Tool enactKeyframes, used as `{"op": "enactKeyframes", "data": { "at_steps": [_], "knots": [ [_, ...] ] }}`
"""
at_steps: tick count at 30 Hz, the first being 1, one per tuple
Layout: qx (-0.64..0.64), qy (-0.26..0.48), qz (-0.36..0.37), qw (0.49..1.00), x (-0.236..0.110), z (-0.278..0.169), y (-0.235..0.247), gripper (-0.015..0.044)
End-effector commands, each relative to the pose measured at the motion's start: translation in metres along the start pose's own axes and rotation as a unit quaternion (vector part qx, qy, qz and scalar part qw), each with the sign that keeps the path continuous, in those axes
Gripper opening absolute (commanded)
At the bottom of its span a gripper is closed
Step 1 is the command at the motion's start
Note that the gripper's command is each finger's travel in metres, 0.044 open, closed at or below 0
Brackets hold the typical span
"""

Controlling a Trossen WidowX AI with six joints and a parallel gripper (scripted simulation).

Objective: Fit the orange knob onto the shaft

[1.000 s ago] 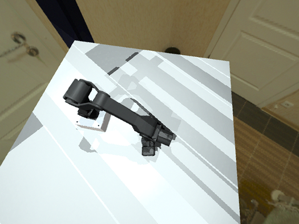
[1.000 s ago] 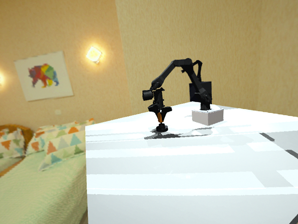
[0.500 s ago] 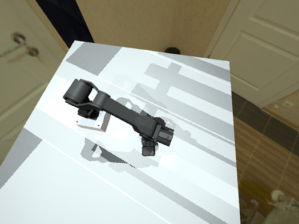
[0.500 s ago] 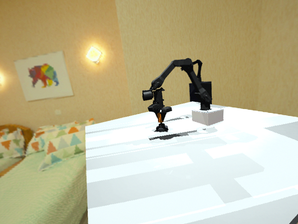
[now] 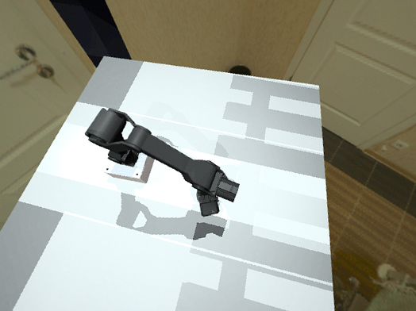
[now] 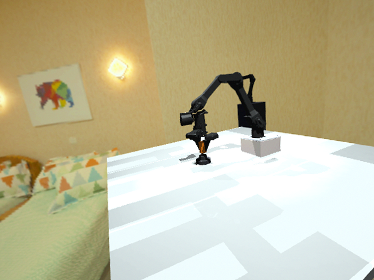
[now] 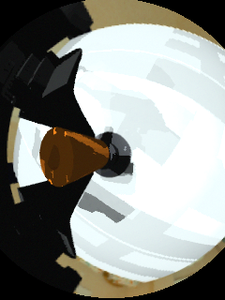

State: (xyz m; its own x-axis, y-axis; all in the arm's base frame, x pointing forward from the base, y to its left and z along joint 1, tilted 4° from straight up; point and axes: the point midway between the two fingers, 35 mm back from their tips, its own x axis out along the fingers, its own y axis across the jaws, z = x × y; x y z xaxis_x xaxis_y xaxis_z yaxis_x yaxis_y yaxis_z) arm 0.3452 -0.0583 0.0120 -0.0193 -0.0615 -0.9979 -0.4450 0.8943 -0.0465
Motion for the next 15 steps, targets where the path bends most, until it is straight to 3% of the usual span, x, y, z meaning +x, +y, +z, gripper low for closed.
{"op": "enactKeyframes", "data": {
  "at_steps": [1,15],
  "knots": [
    [-0.004,-0.001,-0.002,1.000,0.0000,0.0003,-0.0002,0.0000],
    [-0.004,-0.001,-0.002,1.000,-0.0021,0.0015,-0.0012,0.0000]
  ]
}}
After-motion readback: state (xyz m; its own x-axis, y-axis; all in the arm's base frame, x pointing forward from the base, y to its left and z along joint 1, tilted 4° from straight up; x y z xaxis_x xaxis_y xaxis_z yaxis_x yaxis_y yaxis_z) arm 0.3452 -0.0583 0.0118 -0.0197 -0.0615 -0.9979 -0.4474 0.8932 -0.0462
